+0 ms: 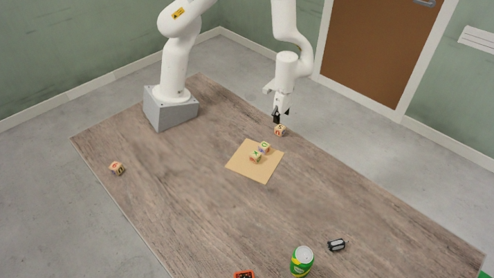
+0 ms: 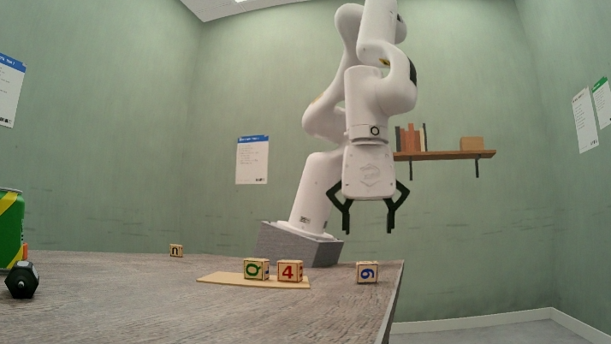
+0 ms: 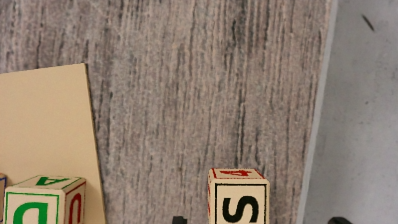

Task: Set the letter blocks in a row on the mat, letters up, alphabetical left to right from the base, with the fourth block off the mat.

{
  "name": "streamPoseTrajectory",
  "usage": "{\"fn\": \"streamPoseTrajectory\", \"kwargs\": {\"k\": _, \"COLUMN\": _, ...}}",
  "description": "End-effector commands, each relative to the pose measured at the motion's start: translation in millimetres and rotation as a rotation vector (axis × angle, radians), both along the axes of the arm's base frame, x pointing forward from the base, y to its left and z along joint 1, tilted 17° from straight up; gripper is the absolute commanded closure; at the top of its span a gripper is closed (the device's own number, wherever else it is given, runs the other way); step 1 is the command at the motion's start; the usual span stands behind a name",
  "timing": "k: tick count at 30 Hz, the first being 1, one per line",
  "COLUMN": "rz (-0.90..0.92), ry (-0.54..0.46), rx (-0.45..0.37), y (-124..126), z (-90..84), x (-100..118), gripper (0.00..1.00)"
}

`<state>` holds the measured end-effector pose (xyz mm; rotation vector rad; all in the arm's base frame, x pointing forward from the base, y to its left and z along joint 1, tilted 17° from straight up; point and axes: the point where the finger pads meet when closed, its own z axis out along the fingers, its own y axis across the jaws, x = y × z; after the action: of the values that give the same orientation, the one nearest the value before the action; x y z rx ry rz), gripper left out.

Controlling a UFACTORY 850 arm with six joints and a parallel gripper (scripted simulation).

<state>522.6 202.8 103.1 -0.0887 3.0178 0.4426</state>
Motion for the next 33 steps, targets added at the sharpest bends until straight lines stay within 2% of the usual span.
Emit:
{"fn": "streamPoseTrajectory", "kwargs": {"k": 1, "rz": 0.0, "ry": -0.002, "rx": 0.001, "y": 2, "z": -3.8, "x": 1, "gripper": 0.16}}
{"fn": "streamPoseTrajectory", "kwargs": {"k": 22, "rz": 0.0, "ry": -0.002, "rx": 0.001, "y": 10, "z": -30.4, "x": 4, "gripper": 0.16}}
{"fn": "streamPoseTrajectory", "kwargs": {"k": 33, "rz": 0.0, "ry": -0.002, "rx": 0.001, "y": 12, "z": -37.2, "x": 5, "gripper": 0.16}}
